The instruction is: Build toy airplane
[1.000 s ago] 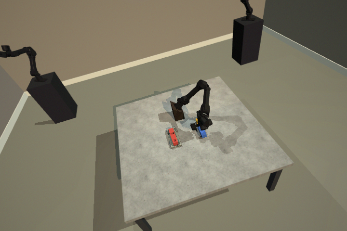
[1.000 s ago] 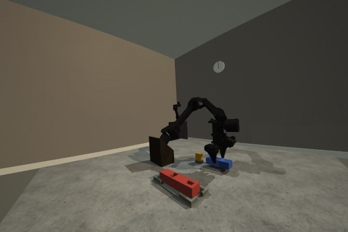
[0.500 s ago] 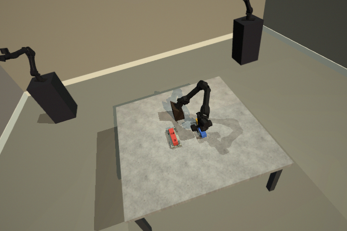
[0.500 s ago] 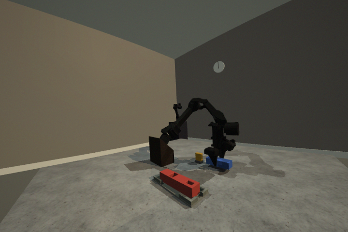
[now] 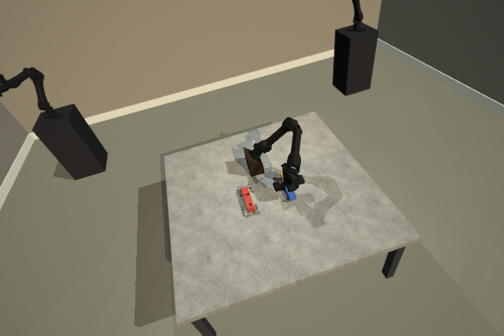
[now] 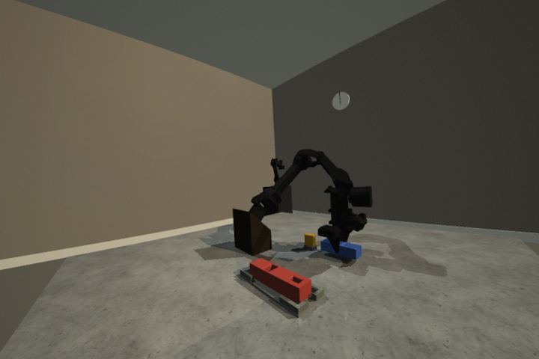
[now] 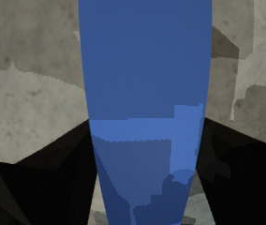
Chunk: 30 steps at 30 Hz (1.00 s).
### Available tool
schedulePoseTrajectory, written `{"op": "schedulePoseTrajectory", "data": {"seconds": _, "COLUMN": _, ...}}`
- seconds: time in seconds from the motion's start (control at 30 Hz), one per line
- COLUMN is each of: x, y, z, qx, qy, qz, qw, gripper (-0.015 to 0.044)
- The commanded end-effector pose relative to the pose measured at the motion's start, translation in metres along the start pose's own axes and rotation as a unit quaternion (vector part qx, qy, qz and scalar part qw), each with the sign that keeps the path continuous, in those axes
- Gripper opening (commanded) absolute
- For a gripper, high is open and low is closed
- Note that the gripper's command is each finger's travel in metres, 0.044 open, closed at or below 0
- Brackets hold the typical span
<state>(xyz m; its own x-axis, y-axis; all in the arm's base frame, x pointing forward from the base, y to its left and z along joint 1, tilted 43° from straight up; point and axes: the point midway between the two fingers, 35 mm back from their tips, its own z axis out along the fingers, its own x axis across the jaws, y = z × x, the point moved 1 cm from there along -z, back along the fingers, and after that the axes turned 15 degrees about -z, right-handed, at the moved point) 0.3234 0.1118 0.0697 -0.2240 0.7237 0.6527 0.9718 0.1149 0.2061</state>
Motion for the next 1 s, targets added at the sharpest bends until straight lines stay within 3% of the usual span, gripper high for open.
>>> {"op": "schedulePoseTrajectory", "data": {"seconds": 0.0, "x": -0.001, "y": 0.001, "z": -0.004, "qx": 0.001, "qy": -0.002, "qz": -0.001, "qw": 1.000, "gripper": 0.0000}}
{"op": "schedulePoseTrajectory", "data": {"seconds": 0.97, "x": -0.004, "y": 0.005, "z": -0.089, "qx": 0.003, "qy": -0.006, "qz": -0.001, "qw": 1.000, "gripper": 0.0000}}
